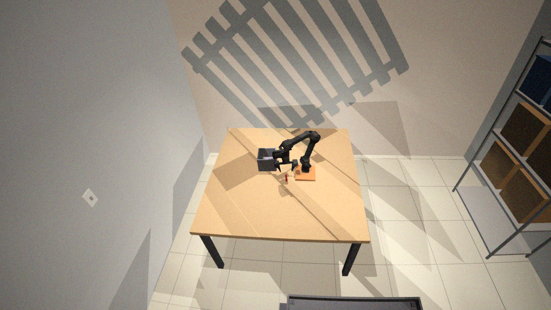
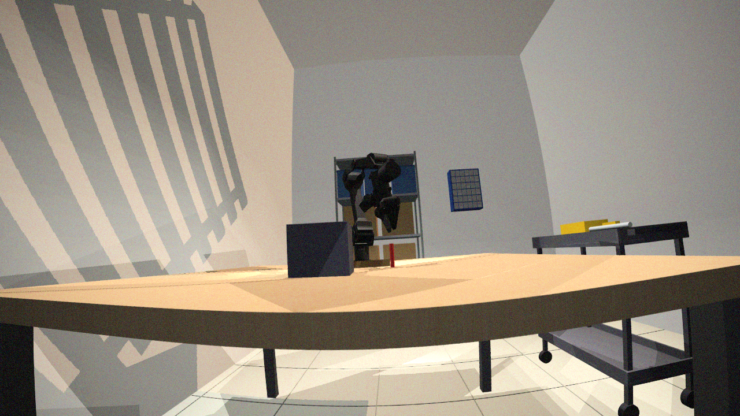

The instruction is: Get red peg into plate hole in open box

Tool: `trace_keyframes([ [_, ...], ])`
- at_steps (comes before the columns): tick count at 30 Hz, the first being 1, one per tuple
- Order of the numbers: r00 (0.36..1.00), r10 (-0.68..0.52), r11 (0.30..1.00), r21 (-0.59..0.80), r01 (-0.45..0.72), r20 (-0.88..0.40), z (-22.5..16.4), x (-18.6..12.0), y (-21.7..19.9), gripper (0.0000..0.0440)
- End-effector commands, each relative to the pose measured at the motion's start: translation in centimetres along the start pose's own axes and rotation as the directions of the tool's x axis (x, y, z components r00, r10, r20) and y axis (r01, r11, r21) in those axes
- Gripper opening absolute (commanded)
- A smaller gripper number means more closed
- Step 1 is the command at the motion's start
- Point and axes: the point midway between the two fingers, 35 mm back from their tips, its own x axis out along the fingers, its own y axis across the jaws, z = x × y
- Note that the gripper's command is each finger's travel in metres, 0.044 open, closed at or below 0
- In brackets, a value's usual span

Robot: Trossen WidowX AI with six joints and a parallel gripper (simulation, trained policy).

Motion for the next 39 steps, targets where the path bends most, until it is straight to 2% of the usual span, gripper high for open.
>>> trace_keyframes([
  [1,0.999,-0.045,0.999,-0.019,0.045,0.008,0.1,1.2,-0.6,0.0440],
  [18,0.993,-0.108,0.994,-0.008,0.108,0.041,1.6,6.7,-1.5,0.0440],
  [22,0.993,-0.107,0.994,0.002,0.107,0.051,1.9,7.7,-1.5,0.0426],
  [25,0.994,-0.100,0.995,-0.001,0.100,0.053,2.0,8.3,-1.3,0.0370],
  [39,0.996,-0.069,0.996,-0.060,0.071,0.049,1.5,9.3,0.3,0.0016],
])
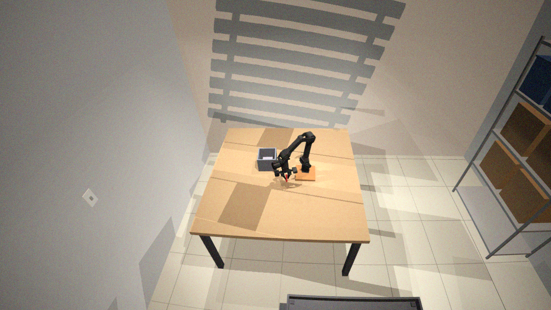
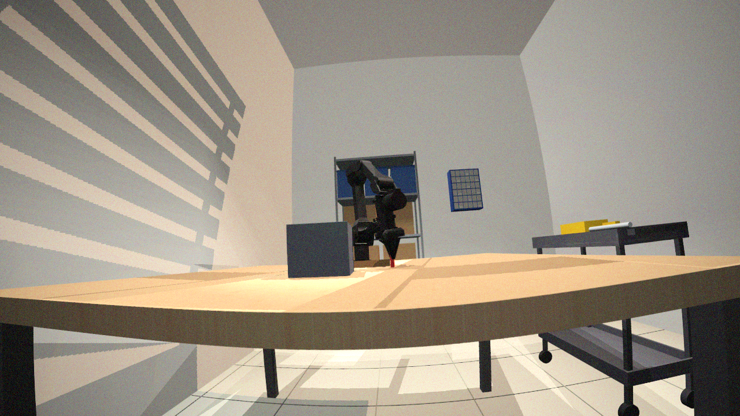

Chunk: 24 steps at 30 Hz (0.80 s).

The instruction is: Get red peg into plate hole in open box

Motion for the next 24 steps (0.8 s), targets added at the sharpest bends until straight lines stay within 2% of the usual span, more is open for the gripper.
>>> trace_keyframes([
  [1,1.000,0.016,1.000,-0.027,-0.016,-0.003,-0.2,-0.1,0.6,0.0000],
  [12,0.988,0.122,0.992,-0.018,-0.124,-0.093,-1.6,-3.3,2.1,0.0000],
  [24,0.959,0.255,0.964,-0.044,-0.262,-0.126,-1.6,-8.6,3.6,0.0000],
])
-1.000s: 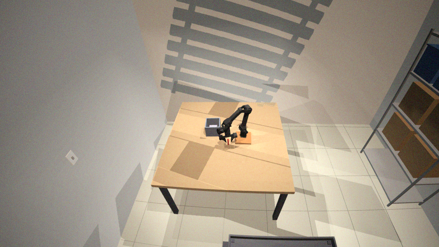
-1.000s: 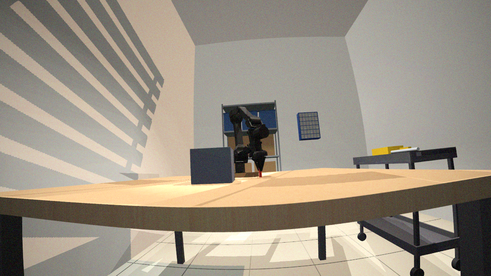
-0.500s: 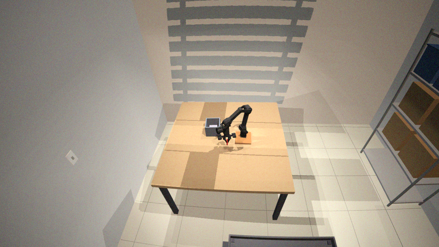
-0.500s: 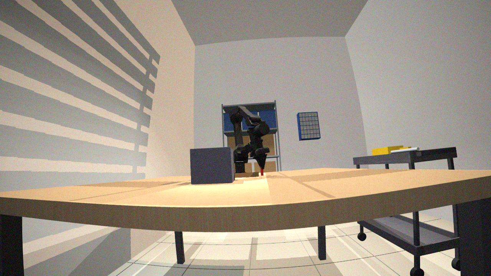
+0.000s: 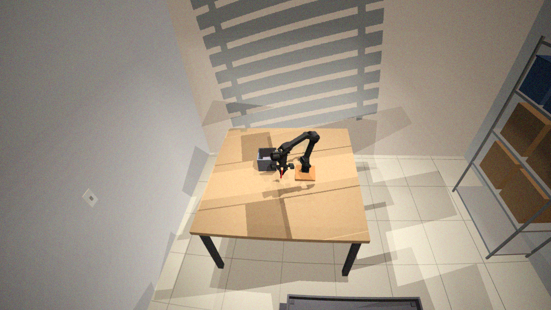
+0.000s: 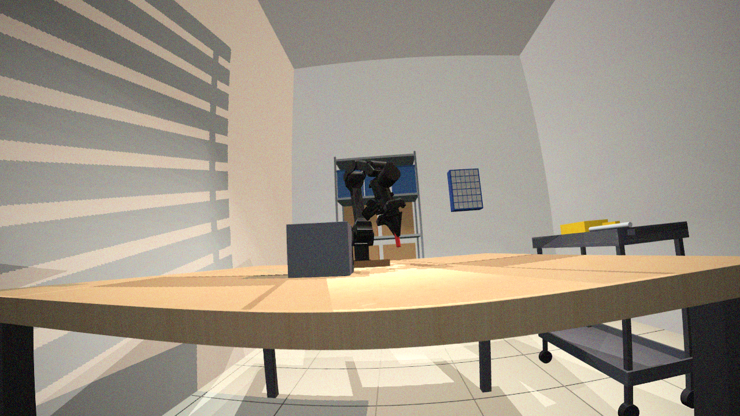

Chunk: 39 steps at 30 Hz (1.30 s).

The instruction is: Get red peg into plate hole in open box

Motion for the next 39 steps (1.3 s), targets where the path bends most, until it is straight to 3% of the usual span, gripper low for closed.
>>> trace_keyframes([
  [1,0.999,0.048,0.999,-0.023,-0.048,-0.001,0.0,-1.8,0.9,0.0000],
  [19,0.972,0.202,0.979,-0.064,-0.195,0.124,4.0,-9.4,3.5,0.0000],
  [39,0.956,0.154,0.987,0.008,-0.161,0.250,10.7,-11.8,4.4,0.0000],
])
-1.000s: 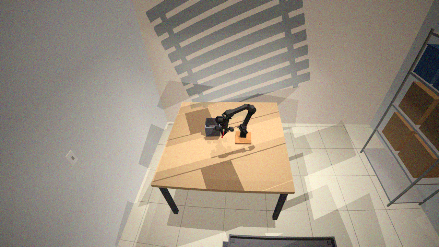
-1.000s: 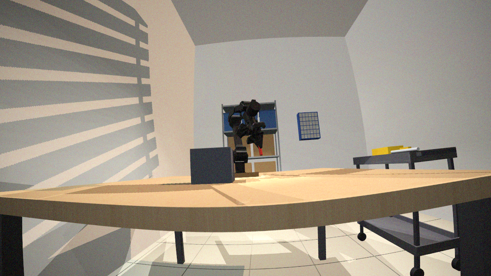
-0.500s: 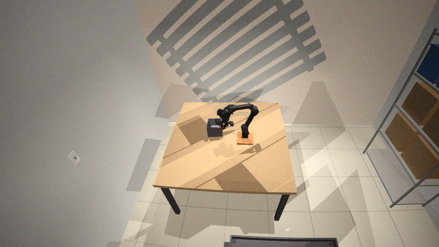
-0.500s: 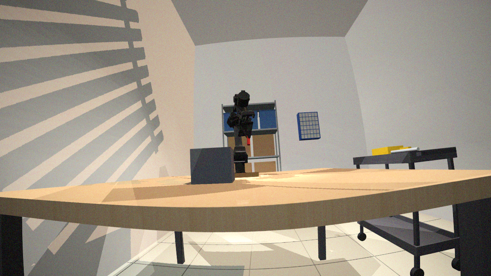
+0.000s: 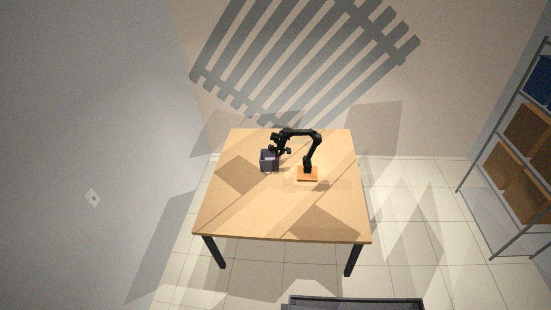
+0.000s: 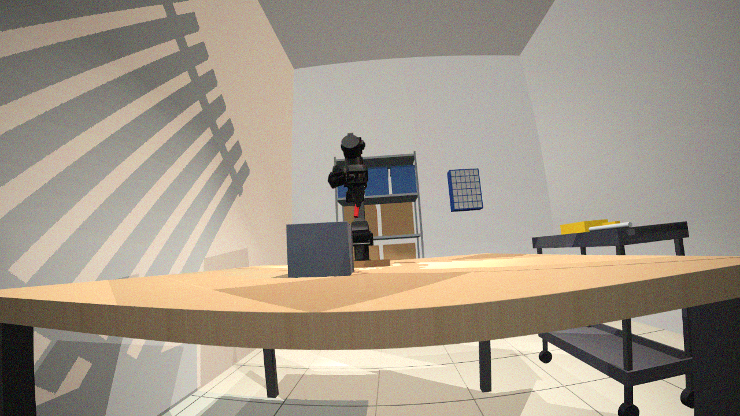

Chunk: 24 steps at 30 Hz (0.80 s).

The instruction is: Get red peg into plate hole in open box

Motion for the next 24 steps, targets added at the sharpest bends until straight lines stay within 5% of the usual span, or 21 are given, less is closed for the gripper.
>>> trace_keyframes([
  [1,1.000,-0.012,1.000,0.008,0.012,0.016,1.3,0.0,0.3,0.0000],
  [24,0.996,-0.091,0.995,0.048,0.090,0.017,7.4,2.8,1.6,0.0000],
])
